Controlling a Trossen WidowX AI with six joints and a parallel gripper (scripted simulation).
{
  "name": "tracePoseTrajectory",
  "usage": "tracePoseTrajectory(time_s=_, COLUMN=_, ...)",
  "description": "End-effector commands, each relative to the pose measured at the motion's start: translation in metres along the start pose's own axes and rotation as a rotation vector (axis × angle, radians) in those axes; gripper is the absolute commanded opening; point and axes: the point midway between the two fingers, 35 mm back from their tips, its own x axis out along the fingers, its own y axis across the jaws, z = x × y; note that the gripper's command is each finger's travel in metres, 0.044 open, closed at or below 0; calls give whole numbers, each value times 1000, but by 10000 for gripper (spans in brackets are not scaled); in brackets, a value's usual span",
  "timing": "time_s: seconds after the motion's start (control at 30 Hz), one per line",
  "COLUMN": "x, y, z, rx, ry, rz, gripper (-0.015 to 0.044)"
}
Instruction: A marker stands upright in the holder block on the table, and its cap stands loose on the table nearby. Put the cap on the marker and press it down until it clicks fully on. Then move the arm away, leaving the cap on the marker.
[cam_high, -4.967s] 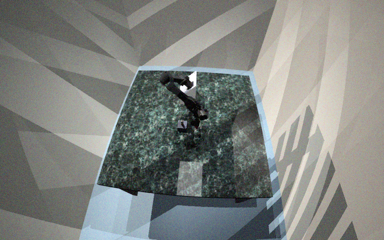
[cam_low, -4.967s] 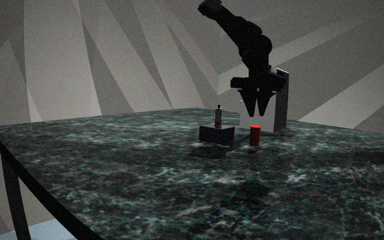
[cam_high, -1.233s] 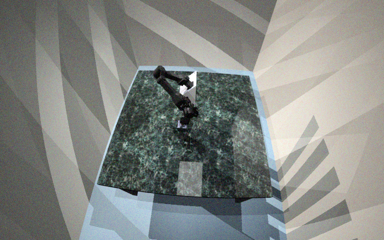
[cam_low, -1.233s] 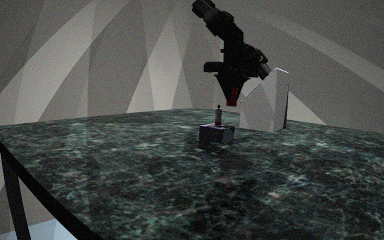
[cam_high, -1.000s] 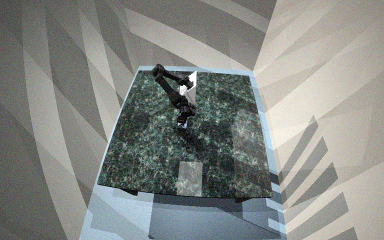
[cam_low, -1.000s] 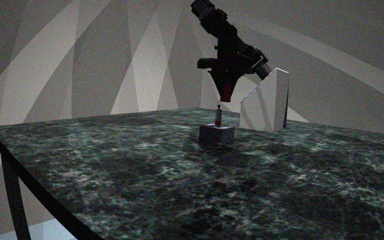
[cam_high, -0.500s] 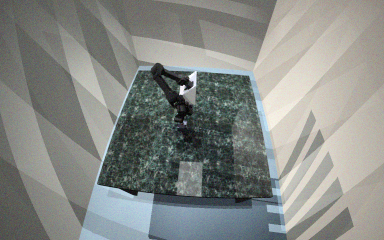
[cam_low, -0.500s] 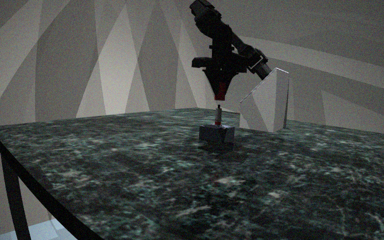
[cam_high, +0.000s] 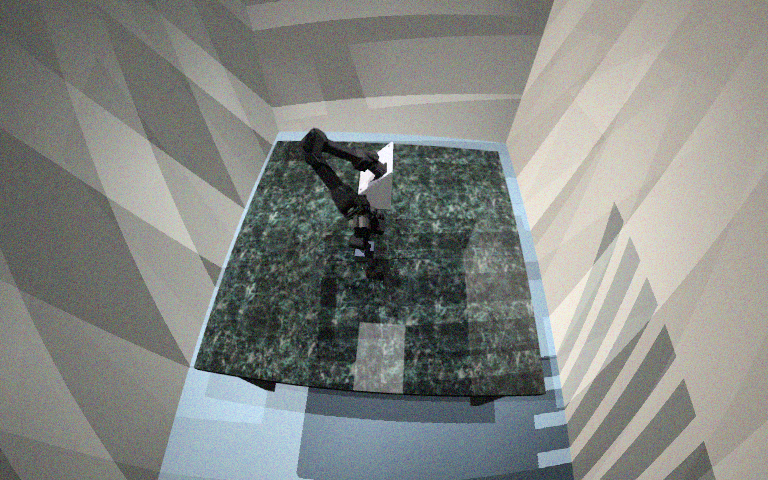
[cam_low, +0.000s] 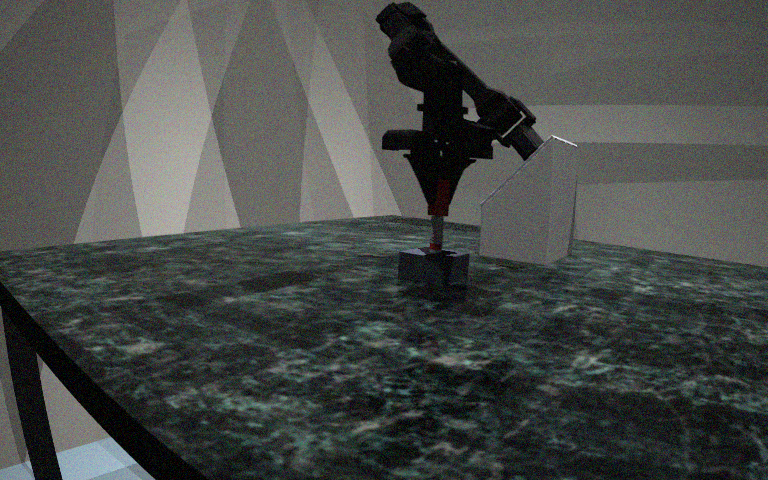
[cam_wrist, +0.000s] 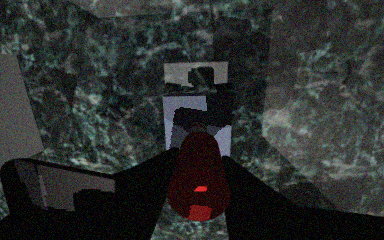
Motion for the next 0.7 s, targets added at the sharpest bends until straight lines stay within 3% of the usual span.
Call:
tracePoseTrajectory(time_s=0.0, x=7, y=1, z=-1, rx=-4, ry=6, rz=3, gripper=0)
tracePoseTrajectory(time_s=0.67, x=33, y=2, z=-3, rx=-4, ry=10, rz=3, gripper=0)
